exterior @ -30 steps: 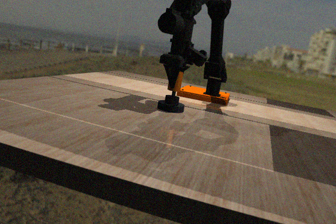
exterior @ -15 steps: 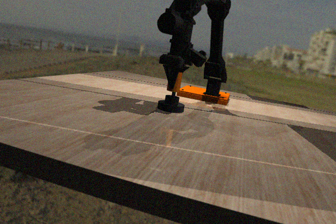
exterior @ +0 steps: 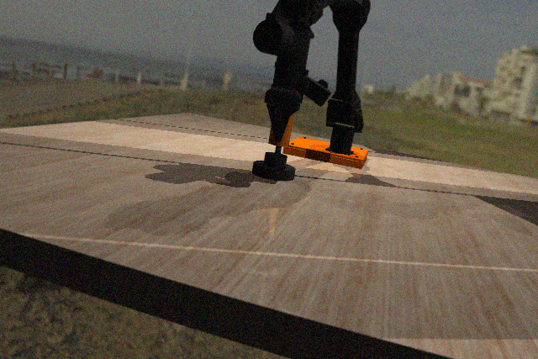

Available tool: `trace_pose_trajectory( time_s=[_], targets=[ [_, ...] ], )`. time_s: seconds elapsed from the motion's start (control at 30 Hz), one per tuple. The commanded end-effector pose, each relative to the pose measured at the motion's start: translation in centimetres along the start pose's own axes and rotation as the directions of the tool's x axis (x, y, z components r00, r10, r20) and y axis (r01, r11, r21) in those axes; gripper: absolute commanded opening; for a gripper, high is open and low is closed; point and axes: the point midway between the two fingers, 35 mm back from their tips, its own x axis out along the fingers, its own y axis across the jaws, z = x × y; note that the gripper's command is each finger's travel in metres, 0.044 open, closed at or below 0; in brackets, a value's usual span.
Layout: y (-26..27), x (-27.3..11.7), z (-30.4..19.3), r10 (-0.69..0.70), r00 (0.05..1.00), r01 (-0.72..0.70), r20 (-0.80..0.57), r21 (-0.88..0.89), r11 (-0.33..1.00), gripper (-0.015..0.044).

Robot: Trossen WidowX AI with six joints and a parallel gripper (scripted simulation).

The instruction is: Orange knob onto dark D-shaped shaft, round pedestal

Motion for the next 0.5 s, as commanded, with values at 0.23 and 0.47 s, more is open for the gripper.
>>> trace_pose_trajectory(
  time_s=[0.23, 0.47],
  targets=[
    [0.00, -0.15, 0.06, -0.009, 1.000, 0.009, 0.000, -0.029, 1.000, 0.0000],
    [-0.29, -0.01, -0.07, -0.009, 1.000, 0.009, 0.000, -0.029, 1.000, 0.0000]
  ],
)
